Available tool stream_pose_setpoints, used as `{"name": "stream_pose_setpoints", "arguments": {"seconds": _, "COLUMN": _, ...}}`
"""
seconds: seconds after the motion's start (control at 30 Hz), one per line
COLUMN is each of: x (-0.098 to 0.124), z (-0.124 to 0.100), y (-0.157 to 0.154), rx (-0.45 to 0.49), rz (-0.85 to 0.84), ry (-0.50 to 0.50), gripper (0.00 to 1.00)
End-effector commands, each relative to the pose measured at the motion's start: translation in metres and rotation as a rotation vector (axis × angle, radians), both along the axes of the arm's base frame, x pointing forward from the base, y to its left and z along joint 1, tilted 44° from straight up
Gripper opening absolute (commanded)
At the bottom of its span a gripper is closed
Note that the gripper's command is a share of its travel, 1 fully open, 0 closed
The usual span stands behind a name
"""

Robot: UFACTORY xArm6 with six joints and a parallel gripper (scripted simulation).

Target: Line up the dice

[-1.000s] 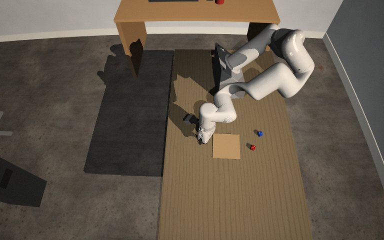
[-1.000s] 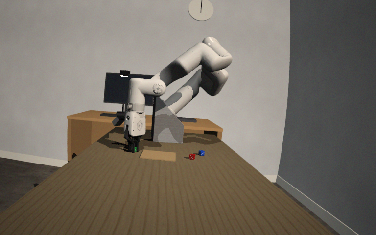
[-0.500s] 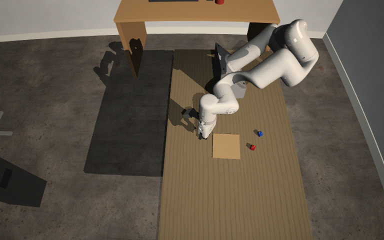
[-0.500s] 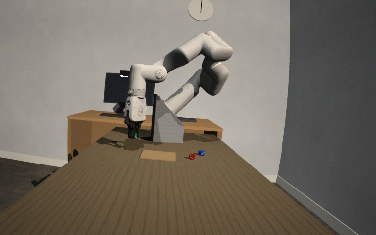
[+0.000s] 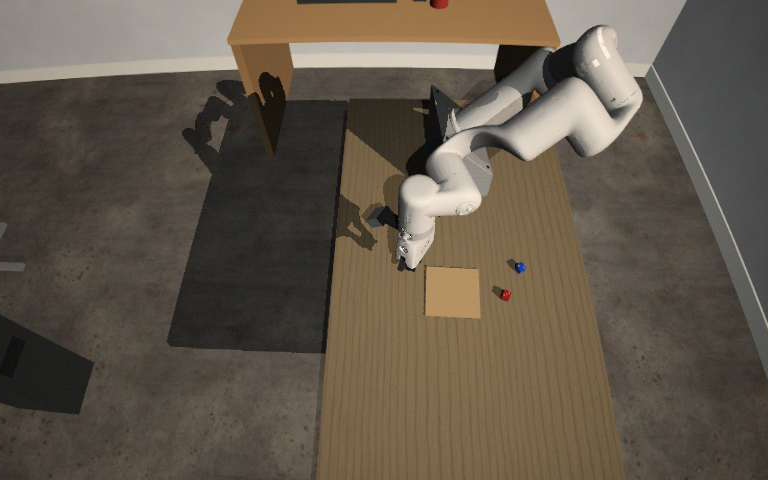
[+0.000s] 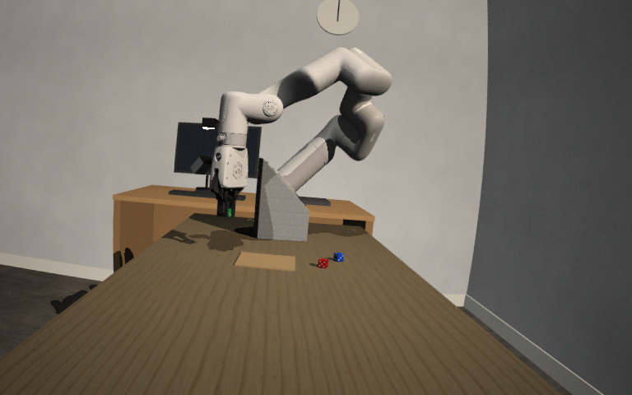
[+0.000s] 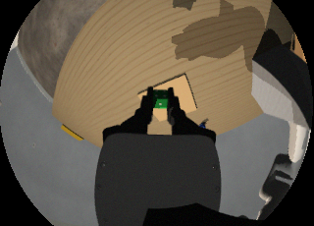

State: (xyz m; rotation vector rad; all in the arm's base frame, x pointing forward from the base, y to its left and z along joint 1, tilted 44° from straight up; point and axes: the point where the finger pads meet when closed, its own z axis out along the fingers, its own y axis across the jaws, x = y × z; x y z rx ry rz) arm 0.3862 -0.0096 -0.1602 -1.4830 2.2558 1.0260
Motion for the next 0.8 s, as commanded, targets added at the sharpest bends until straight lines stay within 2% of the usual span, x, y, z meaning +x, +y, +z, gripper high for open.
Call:
{"name": "stream_pose_setpoints", "arguments": {"seconds": 0.0, "x": 0.001, "z": 0.006, "y": 0.003, "rx": 0.002, "rz": 0.017, "ry": -0.022, "gripper": 0.15}}
{"name": "stream_pose_setpoints", "arguments": {"seconds": 0.1, "x": -0.005, "z": 0.037, "y": 0.03, "rx": 0.028, "rz": 0.133, "ry": -0.131, "gripper": 0.15}}
{"name": "stream_pose_setpoints", "arguments": {"seconds": 0.2, "x": -0.01, "z": 0.05, "y": 0.042, "rx": 0.039, "rz": 0.185, "ry": -0.179, "gripper": 0.15}}
{"name": "stream_pose_setpoints", "arguments": {"seconds": 0.27, "x": -0.01, "z": 0.05, "y": 0.042, "rx": 0.039, "rz": 0.185, "ry": -0.179, "gripper": 0.15}}
{"name": "stream_pose_setpoints", "arguments": {"seconds": 0.33, "x": -0.019, "z": 0.071, "y": 0.061, "rx": 0.058, "rz": 0.268, "ry": -0.257, "gripper": 0.15}}
{"name": "stream_pose_setpoints", "arguments": {"seconds": 0.4, "x": -0.024, "z": 0.078, "y": 0.068, "rx": 0.066, "rz": 0.302, "ry": -0.288, "gripper": 0.15}}
{"name": "stream_pose_setpoints", "arguments": {"seconds": 0.77, "x": -0.028, "z": 0.084, "y": 0.074, "rx": 0.072, "rz": 0.328, "ry": -0.313, "gripper": 0.15}}
